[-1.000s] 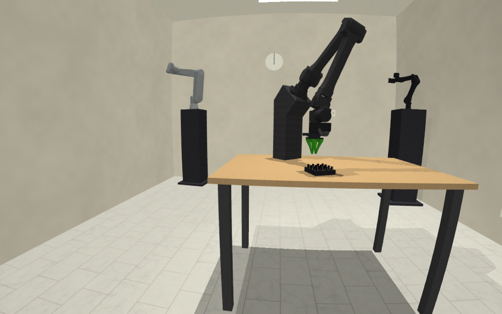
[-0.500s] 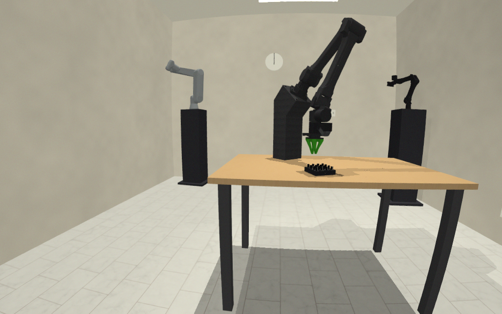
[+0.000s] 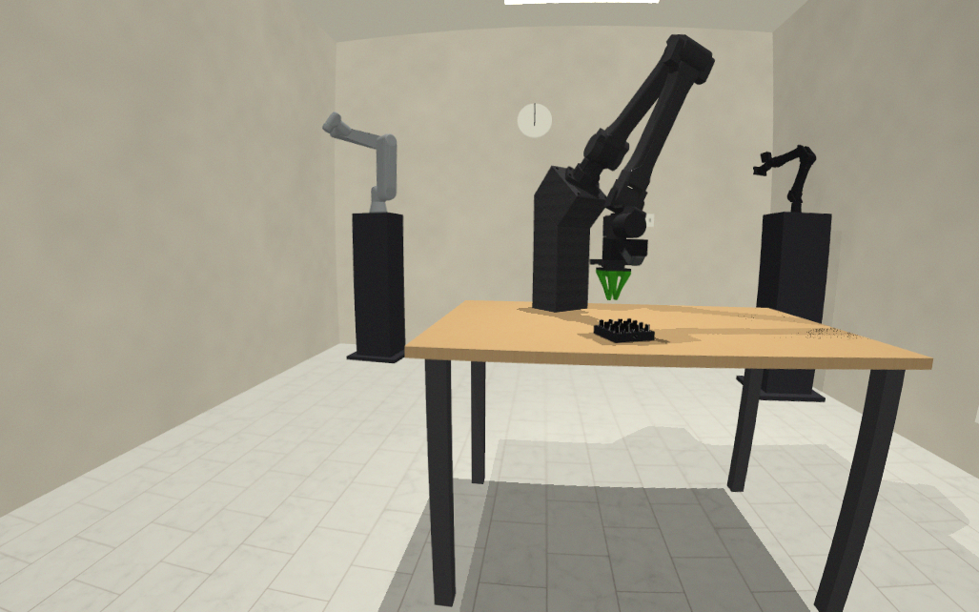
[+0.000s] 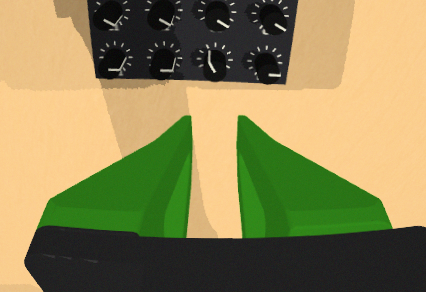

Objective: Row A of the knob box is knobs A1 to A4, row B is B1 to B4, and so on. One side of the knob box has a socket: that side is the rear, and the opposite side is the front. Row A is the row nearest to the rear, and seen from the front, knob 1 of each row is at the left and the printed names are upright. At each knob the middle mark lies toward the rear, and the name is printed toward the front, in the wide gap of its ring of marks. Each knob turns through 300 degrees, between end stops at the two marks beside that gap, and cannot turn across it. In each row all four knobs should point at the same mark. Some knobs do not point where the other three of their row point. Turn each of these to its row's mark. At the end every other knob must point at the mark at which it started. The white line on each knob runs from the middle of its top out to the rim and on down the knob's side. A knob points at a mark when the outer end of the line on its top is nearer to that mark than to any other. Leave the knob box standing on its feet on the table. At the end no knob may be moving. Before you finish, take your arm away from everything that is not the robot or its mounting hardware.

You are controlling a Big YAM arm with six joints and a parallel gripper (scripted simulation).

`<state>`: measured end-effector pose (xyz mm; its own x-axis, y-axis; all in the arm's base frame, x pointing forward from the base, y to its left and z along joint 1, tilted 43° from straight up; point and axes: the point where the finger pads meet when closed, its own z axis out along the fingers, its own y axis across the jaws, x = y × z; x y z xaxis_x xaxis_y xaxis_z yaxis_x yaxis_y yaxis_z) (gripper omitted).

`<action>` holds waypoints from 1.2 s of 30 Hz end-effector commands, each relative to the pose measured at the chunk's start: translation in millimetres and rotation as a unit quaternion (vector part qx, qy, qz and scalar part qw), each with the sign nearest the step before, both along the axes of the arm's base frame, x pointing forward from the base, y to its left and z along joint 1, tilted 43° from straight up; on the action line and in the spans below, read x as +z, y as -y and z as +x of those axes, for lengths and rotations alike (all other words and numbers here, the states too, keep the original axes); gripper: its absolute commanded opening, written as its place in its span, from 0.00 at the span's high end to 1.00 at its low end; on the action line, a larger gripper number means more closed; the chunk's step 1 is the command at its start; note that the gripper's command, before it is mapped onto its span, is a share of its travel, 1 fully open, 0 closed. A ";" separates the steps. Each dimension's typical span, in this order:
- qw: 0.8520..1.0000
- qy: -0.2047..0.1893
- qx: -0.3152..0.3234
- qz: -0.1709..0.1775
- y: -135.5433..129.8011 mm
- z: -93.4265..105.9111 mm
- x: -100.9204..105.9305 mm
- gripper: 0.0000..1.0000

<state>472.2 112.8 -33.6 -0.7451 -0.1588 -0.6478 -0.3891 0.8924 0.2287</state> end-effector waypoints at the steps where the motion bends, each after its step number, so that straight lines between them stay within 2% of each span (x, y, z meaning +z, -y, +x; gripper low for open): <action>1: 1.000 0.009 0.005 -0.002 -0.9 -3.7 4.9 0.82; 10: 1.000 0.009 0.005 -0.002 -1.3 -3.6 4.0 0.82; 15: 1.000 0.002 0.007 -0.003 -3.8 -3.5 -4.0 0.82; 36: 1.000 0.004 0.002 0.002 -12.1 10.4 -12.4 0.82</action>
<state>478.4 119.2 -45.3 -0.7442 -0.1637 -0.6476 -0.3929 0.8913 0.2262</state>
